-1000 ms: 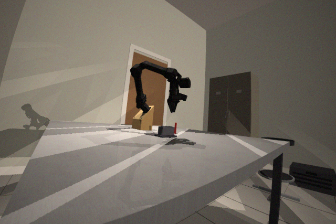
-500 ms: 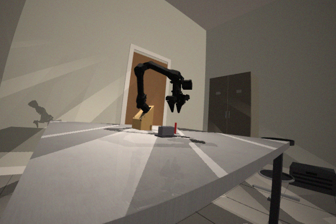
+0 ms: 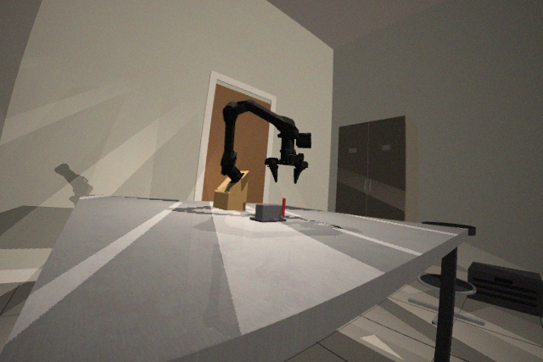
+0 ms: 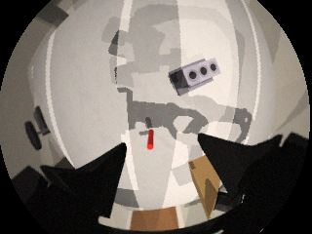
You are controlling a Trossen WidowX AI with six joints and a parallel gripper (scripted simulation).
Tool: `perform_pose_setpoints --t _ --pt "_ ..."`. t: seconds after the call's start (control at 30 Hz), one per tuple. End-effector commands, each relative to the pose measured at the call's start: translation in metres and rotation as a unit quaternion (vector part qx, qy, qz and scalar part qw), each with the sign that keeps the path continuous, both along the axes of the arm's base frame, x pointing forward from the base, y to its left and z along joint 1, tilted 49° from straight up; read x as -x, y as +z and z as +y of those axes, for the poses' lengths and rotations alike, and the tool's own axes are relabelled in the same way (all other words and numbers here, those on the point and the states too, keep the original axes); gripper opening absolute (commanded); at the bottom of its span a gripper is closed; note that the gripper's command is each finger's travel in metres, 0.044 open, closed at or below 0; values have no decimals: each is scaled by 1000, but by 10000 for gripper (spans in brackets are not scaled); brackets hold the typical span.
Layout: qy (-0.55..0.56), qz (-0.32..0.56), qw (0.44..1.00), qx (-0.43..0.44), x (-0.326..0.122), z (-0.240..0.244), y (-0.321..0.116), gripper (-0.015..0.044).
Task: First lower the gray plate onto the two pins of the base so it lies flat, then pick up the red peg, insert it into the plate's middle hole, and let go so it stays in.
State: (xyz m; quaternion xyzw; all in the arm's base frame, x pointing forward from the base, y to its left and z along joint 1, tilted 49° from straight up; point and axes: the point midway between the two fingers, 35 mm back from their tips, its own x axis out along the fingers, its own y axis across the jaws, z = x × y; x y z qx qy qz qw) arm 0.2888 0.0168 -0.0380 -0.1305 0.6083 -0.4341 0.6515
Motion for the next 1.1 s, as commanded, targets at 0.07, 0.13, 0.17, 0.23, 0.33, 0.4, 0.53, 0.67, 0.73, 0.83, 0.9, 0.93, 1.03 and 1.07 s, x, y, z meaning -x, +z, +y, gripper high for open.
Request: perform_pose_setpoints --t 0.07,0.13,0.17,0.23,0.33,0.4,0.53,0.67,0.73,0.83,0.9,0.93,1.03,1.07 --pt "-267 -279 921 56 37 26 -35 440" --pt "-279 -292 913 58 38 26 -36 440" --pt "-279 -292 913 58 38 26 -36 440" --pt "-279 -292 913 58 38 26 -36 440" --pt "-279 -292 913 58 38 26 -36 440" --pt "-279 -292 913 58 38 26 -36 440" --pt "-279 -292 913 58 41 27 -36 440" --pt "-279 -292 913 58 41 27 -36 440" --pt "-279 -292 913 58 41 27 -36 440" --pt "-279 -292 913 58 43 13 -48 440" --pt "-279 -293 913 59 45 7 -53 440" --pt "-279 -293 913 59 45 7 -53 440" --pt "-279 -293 913 59 45 6 -54 440" --pt "-279 -293 913 59 45 3 -57 440"
